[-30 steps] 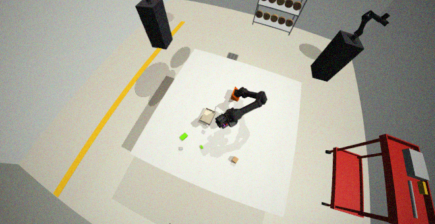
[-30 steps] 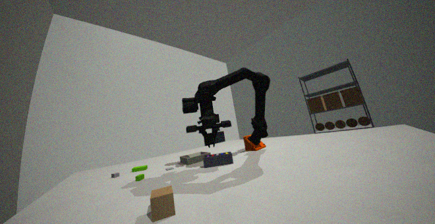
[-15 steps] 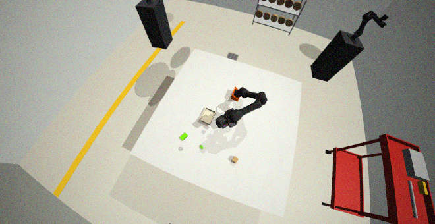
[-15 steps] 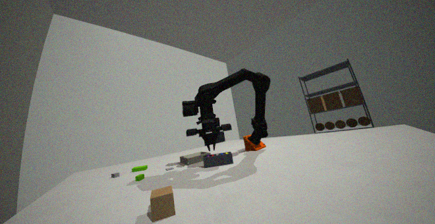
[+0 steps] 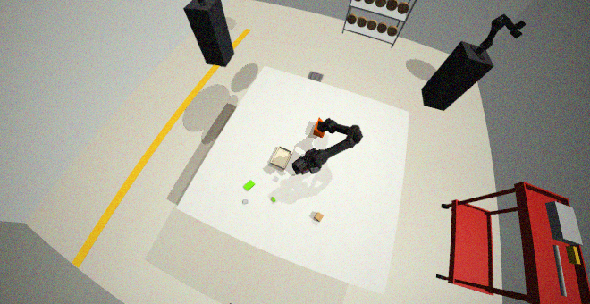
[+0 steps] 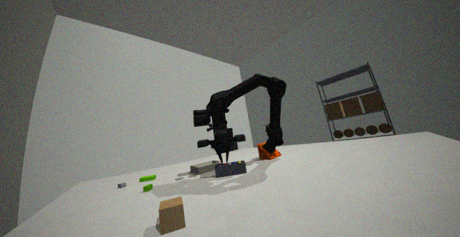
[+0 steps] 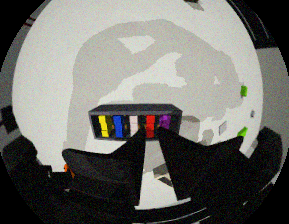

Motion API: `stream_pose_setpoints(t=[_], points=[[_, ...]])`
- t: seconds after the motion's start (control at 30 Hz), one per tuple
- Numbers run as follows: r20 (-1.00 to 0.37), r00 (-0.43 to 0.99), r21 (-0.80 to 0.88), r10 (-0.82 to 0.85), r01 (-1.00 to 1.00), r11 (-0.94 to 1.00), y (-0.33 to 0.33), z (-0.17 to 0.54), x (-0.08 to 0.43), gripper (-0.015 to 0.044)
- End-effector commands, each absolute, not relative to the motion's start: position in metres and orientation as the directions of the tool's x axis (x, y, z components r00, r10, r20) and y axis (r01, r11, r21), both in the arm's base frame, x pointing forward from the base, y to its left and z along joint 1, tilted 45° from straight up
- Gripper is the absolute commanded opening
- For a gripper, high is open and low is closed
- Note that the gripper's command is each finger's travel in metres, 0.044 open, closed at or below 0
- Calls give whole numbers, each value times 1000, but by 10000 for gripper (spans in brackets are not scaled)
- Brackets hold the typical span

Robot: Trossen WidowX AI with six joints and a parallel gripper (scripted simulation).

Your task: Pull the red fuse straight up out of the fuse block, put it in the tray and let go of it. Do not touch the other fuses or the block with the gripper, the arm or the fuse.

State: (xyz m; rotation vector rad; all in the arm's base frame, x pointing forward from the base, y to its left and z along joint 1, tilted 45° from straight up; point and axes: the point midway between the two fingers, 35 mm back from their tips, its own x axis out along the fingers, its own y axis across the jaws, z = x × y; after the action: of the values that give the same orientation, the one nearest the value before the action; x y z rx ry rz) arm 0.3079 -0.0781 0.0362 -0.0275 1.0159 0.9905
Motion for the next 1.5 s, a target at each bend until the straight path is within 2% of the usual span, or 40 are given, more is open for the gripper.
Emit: stream_pose_setpoints(t=[0.0, 0.83, 1.2, 1.47], points=[[-716, 154, 409, 681, -698, 588, -77, 35, 308, 74], [-715, 154, 409, 682, -698, 588, -70, 28, 310, 74], [-719, 152, 405, 679, -702, 586, -71, 29, 309, 0], [-719, 152, 405, 679, -701, 586, -72, 30, 309, 0]])
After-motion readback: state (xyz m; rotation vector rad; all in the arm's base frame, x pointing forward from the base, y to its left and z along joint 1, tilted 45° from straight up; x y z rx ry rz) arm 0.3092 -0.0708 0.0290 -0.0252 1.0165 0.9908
